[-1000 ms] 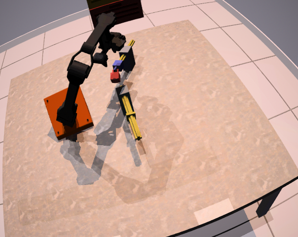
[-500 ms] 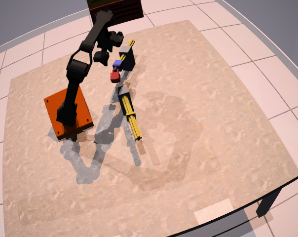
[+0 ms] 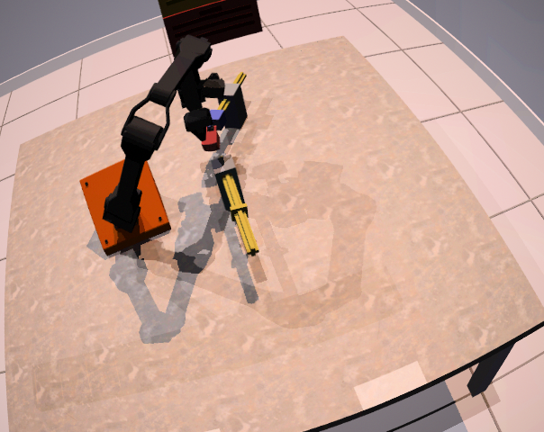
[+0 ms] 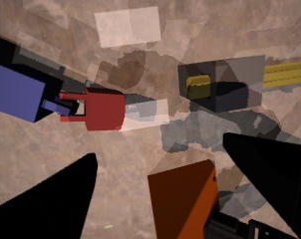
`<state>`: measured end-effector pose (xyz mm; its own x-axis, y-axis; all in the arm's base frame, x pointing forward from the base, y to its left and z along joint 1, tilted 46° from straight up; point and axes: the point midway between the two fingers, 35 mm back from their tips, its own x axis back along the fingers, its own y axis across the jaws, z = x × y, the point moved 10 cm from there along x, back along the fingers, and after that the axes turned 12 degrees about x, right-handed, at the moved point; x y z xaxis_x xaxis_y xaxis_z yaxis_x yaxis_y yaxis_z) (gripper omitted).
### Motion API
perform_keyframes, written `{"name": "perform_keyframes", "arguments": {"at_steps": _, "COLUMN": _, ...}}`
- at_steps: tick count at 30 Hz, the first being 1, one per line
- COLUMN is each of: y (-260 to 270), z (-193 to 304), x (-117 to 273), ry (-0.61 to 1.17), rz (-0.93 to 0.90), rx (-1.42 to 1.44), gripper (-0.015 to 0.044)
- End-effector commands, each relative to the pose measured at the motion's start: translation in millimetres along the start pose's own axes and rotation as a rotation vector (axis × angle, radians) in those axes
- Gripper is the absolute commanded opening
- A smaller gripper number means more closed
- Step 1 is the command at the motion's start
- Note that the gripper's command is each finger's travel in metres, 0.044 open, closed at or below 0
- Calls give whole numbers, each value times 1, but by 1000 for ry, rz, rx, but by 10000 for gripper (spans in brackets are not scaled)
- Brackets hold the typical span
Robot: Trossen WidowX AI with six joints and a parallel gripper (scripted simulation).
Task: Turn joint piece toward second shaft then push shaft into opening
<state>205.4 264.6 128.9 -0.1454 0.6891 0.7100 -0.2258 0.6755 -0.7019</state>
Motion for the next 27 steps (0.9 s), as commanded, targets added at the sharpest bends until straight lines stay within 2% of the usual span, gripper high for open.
{"name": "perform_keyframes", "arguments": {"at_steps": 1, "y": -4, "z": 1, "x": 0, "ry": -10, "rz": -1, "rx": 27, "gripper": 440}}
{"name": "perform_keyframes", "arguments": {"at_steps": 27, "y": -20, "z": 8, "x": -12, "ry": -94, "rz": -95, "rx": 647, "gripper": 440}}
